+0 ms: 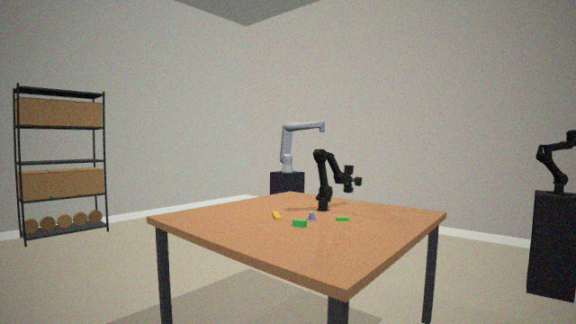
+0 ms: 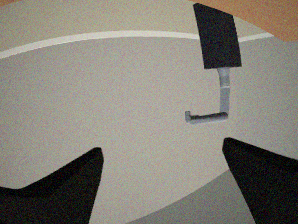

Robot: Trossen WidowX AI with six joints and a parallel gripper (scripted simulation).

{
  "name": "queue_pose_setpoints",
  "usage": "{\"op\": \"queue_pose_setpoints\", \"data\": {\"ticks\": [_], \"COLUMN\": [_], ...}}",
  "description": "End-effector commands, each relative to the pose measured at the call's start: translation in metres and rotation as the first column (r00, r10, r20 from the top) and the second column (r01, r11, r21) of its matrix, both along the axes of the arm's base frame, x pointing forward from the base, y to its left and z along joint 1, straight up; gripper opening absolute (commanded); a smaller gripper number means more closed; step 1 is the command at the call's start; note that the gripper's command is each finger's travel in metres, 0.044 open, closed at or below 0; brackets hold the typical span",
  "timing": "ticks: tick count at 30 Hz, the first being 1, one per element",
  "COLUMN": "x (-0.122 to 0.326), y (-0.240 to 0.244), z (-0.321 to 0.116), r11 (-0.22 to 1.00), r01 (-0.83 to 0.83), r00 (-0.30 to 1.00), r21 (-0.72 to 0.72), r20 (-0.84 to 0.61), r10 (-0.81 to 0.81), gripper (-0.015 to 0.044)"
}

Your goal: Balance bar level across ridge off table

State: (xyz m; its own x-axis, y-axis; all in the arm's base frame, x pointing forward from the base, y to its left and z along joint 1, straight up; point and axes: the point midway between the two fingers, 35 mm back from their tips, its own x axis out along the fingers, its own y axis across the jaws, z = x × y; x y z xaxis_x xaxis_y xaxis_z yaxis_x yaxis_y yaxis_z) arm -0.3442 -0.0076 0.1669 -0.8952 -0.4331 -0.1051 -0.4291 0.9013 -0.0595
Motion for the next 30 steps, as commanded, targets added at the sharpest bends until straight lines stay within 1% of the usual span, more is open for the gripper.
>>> {"op": "queue_pose_setpoints", "data": {"ticks": [1, 3, 4, 16, 30], "x": [0.000, -0.002, -0.003, -0.007, 0.009], "y": [0.001, 0.010, 0.017, 0.088, 0.173], "z": [0.000, -0.001, -0.002, -0.008, -0.016], "r11": [1.000, 0.999, 0.998, 0.946, 0.809], "r01": [0.004, 0.035, 0.058, 0.237, 0.380], "r00": [1.000, 0.999, 0.998, 0.971, 0.910], "r21": [0.002, 0.018, 0.030, 0.221, 0.449], "r20": [0.000, 0.001, 0.002, -0.015, -0.026], "r10": [-0.004, -0.035, -0.058, -0.239, -0.414], "gripper": [0.0374, 0.0321, 0.0315, 0.0315, 0.0315]}}
